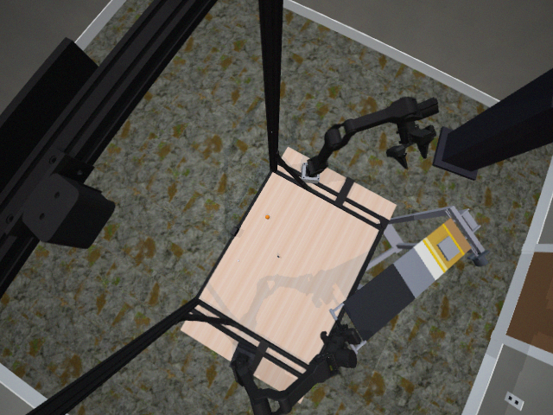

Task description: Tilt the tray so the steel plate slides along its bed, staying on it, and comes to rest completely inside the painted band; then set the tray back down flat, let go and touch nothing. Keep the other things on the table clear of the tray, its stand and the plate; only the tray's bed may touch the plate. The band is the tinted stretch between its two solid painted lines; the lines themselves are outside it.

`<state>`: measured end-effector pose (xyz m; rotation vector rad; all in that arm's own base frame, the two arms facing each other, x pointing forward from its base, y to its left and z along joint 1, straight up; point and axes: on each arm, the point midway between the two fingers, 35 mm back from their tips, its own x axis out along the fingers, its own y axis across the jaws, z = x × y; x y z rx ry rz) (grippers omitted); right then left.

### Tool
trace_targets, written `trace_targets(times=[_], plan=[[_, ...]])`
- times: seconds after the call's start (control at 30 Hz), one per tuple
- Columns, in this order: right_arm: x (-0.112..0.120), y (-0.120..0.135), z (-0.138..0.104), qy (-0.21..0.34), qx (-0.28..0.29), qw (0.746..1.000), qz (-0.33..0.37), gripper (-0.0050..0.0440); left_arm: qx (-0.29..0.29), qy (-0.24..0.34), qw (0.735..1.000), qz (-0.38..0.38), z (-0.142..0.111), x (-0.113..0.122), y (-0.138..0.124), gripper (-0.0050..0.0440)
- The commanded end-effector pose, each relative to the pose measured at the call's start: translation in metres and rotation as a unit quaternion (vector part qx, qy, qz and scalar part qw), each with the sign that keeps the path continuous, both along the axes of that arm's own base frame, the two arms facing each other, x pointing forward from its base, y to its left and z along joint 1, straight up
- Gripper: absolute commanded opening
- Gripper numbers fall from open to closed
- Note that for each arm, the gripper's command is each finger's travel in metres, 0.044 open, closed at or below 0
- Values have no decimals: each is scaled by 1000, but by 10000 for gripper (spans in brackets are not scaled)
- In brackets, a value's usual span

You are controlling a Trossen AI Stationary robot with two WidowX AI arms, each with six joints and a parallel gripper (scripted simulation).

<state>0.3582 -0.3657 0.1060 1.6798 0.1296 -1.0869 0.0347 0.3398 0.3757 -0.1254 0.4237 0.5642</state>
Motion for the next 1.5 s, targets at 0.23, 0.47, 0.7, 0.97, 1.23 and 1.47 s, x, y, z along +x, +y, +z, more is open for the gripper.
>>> trace_targets(times=[0.23,0.47,0.7,0.97,1.23,1.47], plan=[[-8,4,-26,27,18,999,-2,0,0,0,1000,0,0,0,0,440],[-10,5,-43,35,23,999,-2,0,0,0,1000,0,0,0,0,440],[-12,6,-60,44,30,999,-2,0,0,0,1000,0,0,0,0,440],[-13,7,-75,52,36,998,-2,0,0,0,1000,0,0,0,0,440],[-14,8,-94,60,42,997,-2,0,0,0,1000,0,0,0,0,440],[-15,9,-107,65,45,997,-2,0,0,0,1000,0,0,0,0,440]])
